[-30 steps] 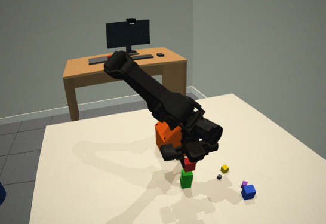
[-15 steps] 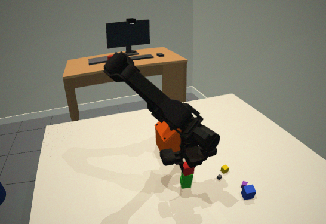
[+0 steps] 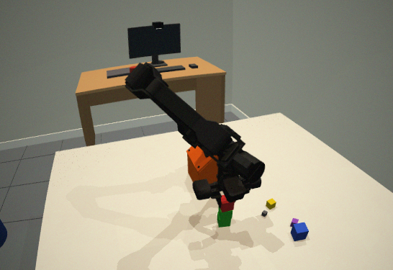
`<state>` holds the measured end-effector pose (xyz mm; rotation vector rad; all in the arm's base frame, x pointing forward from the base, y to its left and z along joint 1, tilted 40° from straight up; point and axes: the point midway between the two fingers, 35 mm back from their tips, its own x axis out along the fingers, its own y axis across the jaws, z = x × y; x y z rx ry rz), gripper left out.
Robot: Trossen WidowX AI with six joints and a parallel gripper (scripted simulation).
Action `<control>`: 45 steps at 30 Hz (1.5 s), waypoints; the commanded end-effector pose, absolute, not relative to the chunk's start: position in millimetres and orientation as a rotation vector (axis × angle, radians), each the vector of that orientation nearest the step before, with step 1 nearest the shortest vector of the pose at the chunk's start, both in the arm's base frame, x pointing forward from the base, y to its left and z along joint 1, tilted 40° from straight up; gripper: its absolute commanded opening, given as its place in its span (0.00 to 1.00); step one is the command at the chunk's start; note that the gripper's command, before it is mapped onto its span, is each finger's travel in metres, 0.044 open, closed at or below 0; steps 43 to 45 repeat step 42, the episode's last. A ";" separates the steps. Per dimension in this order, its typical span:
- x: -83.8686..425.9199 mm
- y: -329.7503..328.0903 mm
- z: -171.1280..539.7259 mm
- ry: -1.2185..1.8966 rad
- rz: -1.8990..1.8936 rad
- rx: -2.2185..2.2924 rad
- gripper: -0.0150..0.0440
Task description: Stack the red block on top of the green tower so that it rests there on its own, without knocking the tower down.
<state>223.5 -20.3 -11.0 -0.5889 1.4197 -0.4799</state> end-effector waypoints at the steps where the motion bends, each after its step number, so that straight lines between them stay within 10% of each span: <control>1: 223.6 -21.0 -10.8 1.419 -0.480 -0.597 0.25; 20: 223.5 -20.1 -11.0 1.420 -0.479 -0.590 1.00; 45: 223.5 -20.1 -11.0 1.420 -0.479 -0.590 1.00</control>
